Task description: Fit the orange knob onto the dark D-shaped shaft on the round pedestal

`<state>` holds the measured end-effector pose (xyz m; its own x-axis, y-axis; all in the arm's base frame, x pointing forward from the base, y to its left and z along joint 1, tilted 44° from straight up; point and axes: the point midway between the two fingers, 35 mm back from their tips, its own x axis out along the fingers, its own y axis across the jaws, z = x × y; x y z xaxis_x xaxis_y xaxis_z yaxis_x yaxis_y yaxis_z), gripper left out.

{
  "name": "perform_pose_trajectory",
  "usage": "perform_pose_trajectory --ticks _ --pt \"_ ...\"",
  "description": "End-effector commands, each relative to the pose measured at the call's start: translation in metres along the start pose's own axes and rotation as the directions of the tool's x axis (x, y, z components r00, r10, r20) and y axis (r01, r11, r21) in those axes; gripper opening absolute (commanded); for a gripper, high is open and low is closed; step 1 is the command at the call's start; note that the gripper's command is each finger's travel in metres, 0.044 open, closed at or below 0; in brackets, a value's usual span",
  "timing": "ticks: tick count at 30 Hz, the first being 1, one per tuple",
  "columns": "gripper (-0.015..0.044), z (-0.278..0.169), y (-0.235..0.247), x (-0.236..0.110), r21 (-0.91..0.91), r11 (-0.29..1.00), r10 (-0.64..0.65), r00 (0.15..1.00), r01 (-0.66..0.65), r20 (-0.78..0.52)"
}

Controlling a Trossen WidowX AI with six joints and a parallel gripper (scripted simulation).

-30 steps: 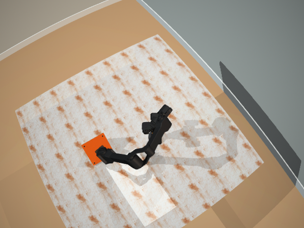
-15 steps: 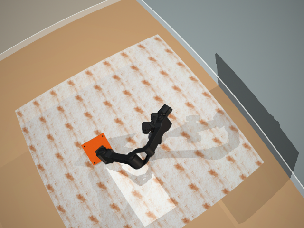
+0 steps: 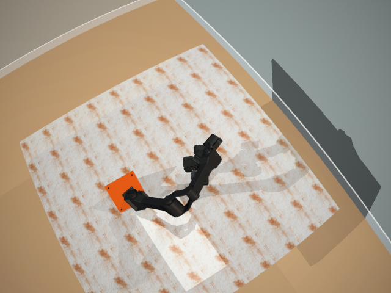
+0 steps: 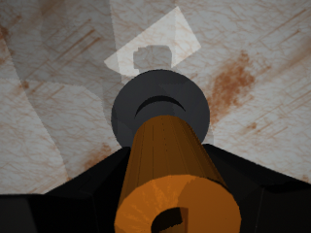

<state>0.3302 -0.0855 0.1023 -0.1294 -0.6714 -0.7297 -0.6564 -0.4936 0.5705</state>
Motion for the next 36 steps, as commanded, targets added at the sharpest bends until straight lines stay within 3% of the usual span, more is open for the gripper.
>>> perform_pose_trajectory --ticks 1,36 --pt "0.0000 -0.0007 -0.0007 0.0012 -0.005 1.000 -0.001 1.000 0.001 -0.004" --pt "0.0000 0.0017 -0.0001 0.0025 -0.058 0.998 -0.001 1.000 0.001 -0.004"
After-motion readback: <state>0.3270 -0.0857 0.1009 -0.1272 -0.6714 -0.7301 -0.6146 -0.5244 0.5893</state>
